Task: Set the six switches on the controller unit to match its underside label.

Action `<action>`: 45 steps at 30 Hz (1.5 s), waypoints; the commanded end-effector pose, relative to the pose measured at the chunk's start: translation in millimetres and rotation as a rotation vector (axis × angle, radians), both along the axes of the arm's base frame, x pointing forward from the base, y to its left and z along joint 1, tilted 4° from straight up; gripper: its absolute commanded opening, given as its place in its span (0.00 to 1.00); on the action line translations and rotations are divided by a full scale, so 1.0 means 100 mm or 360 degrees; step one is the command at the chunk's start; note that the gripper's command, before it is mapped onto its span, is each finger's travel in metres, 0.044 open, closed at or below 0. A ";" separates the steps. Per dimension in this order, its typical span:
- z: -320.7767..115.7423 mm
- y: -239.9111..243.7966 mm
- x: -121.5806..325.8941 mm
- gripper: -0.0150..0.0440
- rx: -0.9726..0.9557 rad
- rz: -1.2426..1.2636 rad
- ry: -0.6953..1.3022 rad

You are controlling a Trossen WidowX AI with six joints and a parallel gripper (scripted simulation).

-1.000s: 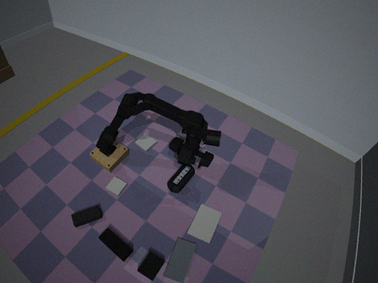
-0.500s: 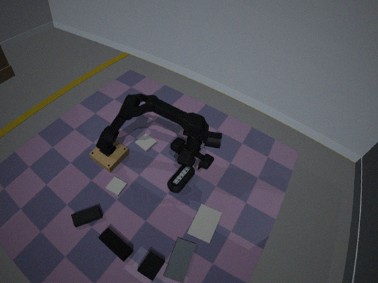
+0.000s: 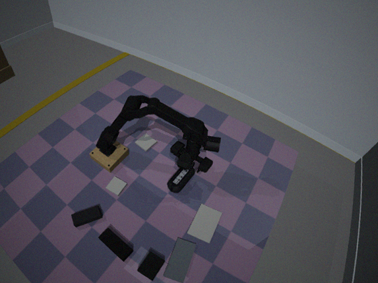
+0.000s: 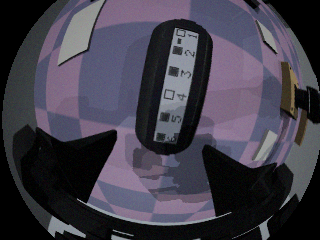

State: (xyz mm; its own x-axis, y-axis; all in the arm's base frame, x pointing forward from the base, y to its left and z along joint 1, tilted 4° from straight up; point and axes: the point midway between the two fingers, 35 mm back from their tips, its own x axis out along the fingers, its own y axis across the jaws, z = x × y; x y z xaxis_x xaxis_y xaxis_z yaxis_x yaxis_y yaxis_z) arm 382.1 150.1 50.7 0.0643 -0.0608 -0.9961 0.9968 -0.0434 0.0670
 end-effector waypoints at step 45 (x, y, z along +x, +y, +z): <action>-0.19 -0.04 -0.02 0.82 0.0002 -0.0002 0.0017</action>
State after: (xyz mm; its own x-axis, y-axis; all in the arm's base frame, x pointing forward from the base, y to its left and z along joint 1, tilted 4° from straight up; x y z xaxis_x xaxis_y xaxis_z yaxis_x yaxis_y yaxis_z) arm 380.3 146.9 29.2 0.0558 -0.0615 -0.9965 0.9971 -0.0486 0.0588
